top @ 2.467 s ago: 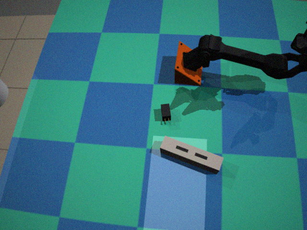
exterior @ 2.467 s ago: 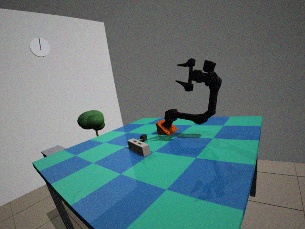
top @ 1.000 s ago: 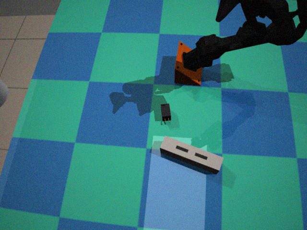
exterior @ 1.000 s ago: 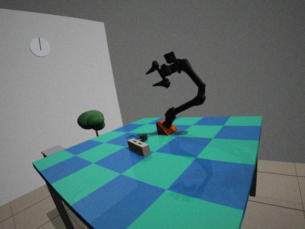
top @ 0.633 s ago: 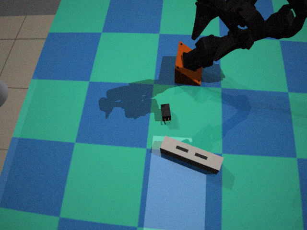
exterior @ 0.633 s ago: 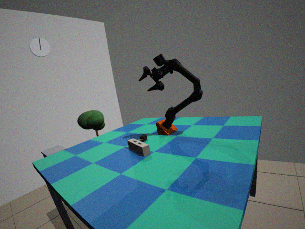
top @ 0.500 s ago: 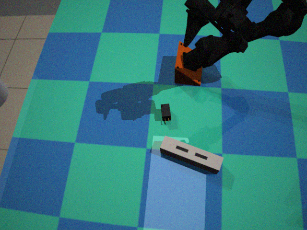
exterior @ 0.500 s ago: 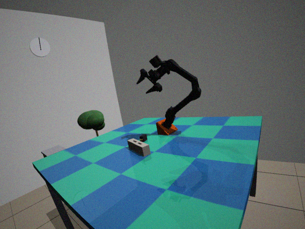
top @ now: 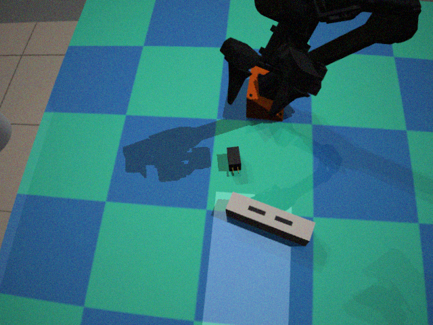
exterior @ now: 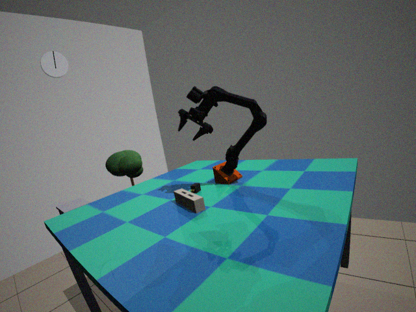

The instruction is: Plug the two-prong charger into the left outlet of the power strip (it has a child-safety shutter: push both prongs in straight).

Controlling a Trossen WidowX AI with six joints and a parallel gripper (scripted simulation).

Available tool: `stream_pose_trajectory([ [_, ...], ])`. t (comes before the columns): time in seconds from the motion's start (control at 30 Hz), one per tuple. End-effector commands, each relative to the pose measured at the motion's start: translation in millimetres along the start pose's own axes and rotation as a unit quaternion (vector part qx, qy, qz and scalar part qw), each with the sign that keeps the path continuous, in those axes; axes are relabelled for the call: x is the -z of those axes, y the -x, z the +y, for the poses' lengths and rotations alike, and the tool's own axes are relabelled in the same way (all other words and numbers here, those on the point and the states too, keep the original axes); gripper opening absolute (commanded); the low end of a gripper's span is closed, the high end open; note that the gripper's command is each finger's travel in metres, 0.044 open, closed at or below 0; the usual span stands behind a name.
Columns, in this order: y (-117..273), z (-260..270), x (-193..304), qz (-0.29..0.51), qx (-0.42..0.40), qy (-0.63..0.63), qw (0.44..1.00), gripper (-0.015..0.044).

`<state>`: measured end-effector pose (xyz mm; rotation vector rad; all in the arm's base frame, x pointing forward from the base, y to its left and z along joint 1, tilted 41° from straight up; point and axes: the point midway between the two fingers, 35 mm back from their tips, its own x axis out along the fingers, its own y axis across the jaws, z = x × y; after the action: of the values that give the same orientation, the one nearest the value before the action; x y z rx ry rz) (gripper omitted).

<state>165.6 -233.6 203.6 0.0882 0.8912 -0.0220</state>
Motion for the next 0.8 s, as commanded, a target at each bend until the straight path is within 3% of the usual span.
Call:
stream_pose_trajectory([
  [0.0,-18.0,1.4,7.5,0.017,-0.026,-0.007,0.999,0.044],
  [0.77,-117.3,39.2,59.8,0.144,-0.187,-0.038,0.971,0.044],
])
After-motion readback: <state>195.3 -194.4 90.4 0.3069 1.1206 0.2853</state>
